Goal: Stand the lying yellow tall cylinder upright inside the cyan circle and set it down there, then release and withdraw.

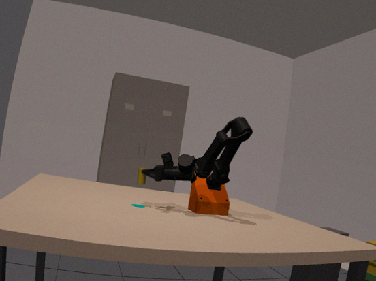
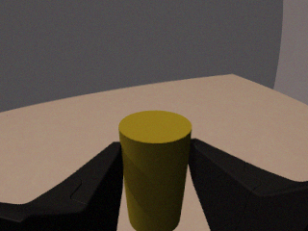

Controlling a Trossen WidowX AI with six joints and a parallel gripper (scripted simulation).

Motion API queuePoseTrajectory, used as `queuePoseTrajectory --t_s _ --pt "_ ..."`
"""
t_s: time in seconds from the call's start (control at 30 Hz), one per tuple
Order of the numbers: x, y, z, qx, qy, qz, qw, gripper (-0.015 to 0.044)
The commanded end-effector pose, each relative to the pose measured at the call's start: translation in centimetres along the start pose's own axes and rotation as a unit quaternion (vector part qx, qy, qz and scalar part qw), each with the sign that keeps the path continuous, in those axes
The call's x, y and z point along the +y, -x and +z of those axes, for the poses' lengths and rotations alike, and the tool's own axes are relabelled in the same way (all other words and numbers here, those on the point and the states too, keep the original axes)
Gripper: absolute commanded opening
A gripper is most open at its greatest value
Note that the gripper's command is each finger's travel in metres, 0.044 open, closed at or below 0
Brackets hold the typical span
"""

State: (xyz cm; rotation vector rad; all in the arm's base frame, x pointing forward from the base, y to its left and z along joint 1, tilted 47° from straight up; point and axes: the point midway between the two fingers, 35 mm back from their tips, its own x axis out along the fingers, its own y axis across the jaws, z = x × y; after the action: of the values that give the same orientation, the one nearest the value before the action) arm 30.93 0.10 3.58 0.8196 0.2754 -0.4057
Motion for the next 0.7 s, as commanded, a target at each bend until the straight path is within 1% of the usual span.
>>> queuePoseTrajectory --t_s 0.0,0.67 --pt "0.2 -0.3 -0.7 -0.004 -0.005 0.000 1.000 0.0105" --pt "0.1 -0.6 -5.6 -0.003 -0.004 0.000 1.000 0.0105"
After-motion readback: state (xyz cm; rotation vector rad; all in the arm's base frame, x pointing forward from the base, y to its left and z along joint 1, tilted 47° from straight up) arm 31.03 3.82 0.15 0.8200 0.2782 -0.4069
